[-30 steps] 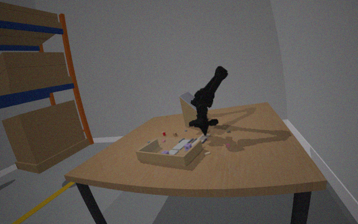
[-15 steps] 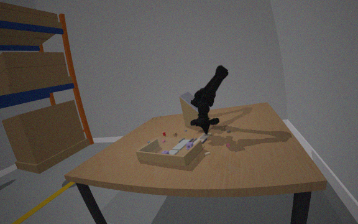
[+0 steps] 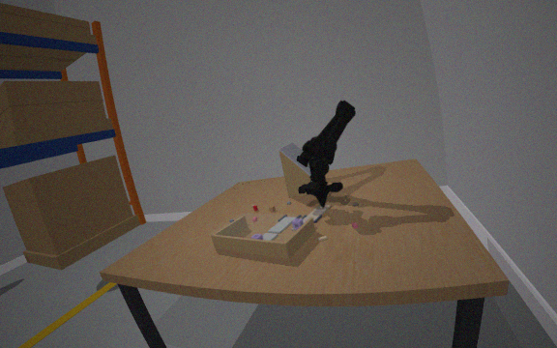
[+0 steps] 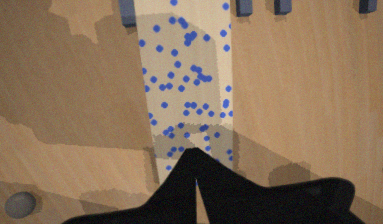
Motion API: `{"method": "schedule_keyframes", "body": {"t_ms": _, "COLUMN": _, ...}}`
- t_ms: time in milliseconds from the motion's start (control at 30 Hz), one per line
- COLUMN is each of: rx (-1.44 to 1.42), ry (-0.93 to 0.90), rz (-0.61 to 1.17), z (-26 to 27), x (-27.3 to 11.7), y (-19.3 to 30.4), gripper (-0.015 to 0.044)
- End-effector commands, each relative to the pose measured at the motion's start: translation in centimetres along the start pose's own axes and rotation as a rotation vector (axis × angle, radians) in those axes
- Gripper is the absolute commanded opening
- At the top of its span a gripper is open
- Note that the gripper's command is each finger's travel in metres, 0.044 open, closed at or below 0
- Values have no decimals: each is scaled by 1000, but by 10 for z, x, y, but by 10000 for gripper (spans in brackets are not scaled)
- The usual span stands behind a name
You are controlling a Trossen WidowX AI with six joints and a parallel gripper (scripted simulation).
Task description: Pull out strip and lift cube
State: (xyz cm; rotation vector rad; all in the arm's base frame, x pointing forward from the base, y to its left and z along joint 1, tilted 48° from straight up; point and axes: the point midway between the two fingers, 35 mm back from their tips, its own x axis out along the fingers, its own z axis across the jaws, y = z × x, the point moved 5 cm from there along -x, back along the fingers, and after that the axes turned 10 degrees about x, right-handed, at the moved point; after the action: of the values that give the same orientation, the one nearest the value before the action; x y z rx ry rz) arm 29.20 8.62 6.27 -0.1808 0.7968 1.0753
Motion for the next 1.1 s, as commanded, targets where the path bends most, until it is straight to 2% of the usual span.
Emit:
{"method": "schedule_keyframes", "body": {"t_ms": 0, "rx": 5, "ry": 16, "rz": 36, "z": -5, "x": 6, "y": 14, "gripper": 0}}
{"method": "schedule_keyframes", "body": {"t_ms": 1067, "rx": 6, "ry": 16, "rz": 37, "z": -11, "x": 6, "y": 42, "gripper": 0}}
